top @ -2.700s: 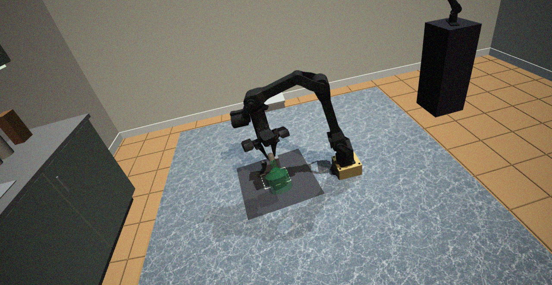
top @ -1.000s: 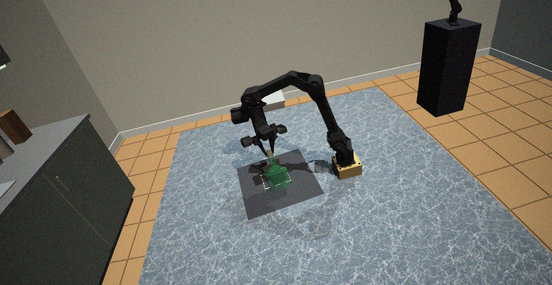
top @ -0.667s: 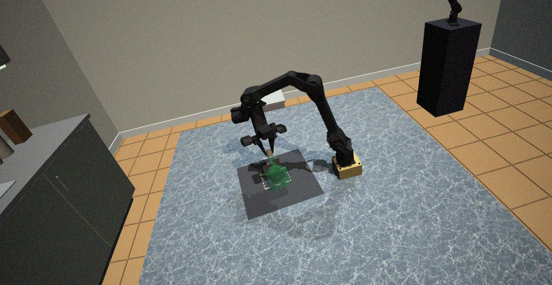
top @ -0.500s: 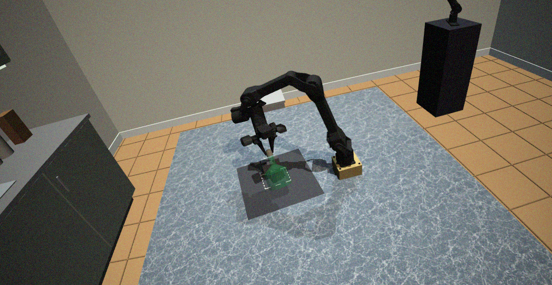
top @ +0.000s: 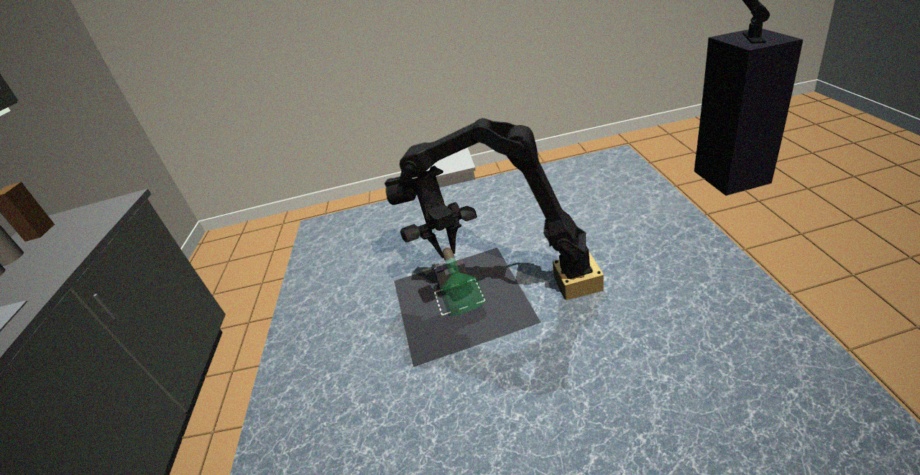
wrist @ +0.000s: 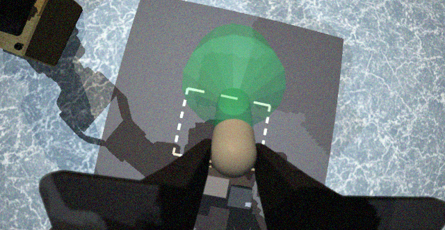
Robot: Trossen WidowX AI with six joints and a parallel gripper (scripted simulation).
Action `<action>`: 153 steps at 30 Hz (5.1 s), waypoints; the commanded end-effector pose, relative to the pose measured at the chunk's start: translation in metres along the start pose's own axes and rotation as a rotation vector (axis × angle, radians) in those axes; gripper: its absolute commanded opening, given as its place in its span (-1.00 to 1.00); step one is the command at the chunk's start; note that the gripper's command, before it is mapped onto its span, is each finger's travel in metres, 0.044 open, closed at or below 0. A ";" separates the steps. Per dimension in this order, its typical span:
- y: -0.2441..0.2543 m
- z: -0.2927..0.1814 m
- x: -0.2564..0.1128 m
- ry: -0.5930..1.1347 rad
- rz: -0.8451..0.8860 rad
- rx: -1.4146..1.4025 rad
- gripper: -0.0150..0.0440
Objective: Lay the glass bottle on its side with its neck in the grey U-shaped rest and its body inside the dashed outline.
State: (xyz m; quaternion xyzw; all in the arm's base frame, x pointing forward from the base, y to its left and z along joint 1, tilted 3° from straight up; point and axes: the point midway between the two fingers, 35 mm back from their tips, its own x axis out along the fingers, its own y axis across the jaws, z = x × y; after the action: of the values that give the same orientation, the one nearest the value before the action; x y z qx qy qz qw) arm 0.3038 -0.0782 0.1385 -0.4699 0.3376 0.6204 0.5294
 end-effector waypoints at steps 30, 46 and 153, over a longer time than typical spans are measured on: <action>0.003 -0.026 0.001 -0.035 -0.012 -0.006 -0.13; 0.004 -0.035 0.002 -0.055 -0.021 -0.009 -0.13; 0.014 -0.102 0.030 -0.105 -0.087 0.009 -0.13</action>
State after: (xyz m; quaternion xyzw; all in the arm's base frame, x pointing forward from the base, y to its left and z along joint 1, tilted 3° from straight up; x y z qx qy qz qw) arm 0.3128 -0.1618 0.0824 -0.4487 0.2914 0.6175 0.5766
